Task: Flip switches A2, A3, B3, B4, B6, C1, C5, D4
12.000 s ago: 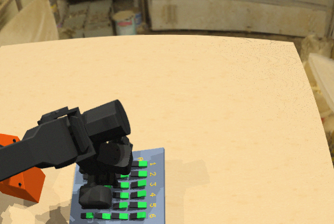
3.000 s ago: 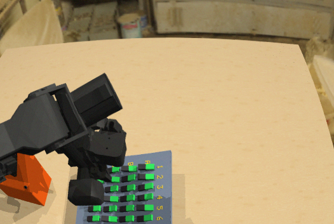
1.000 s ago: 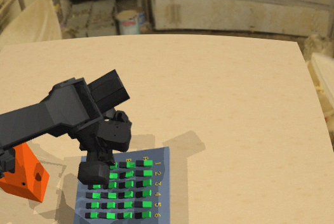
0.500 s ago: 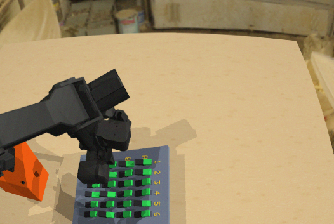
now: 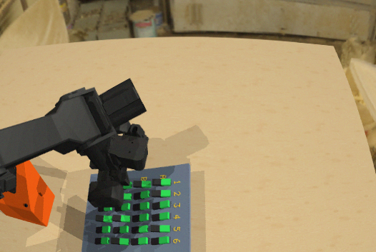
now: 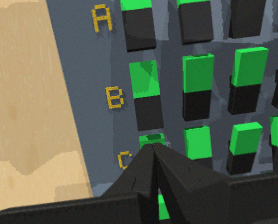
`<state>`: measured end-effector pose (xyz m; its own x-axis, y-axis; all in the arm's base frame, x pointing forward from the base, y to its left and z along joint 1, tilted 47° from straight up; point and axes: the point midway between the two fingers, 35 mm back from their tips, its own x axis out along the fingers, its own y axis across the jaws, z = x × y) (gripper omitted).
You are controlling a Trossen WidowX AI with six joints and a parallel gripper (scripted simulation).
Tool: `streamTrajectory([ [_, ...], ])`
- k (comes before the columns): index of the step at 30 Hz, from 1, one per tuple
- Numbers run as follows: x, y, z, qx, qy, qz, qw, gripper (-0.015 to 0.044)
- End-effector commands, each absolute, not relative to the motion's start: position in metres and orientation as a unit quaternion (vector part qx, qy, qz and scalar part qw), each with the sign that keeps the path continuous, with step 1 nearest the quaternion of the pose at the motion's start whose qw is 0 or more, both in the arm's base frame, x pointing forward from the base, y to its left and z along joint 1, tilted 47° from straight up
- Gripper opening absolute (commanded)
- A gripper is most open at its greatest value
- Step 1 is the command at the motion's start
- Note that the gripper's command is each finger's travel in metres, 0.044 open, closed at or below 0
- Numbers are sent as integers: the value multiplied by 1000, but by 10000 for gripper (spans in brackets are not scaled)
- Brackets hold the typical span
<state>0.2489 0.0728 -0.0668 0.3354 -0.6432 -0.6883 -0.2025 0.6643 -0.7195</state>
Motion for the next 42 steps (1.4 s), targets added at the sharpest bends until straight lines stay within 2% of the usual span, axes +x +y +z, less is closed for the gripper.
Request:
streamTrajectory([
  [1, 249, 72, -67, -383, 556, -152, 722, 0],
  [12, 250, 71, -68, -383, 556, -152, 722, 0],
  [18, 226, 111, -26, -384, 548, -146, 729, 0],
  [23, 225, 112, -24, -384, 547, -146, 729, 0],
  [33, 247, 44, 51, -386, 547, -147, 728, 0],
  [42, 255, 32, 40, -385, 551, -150, 725, 0],
])
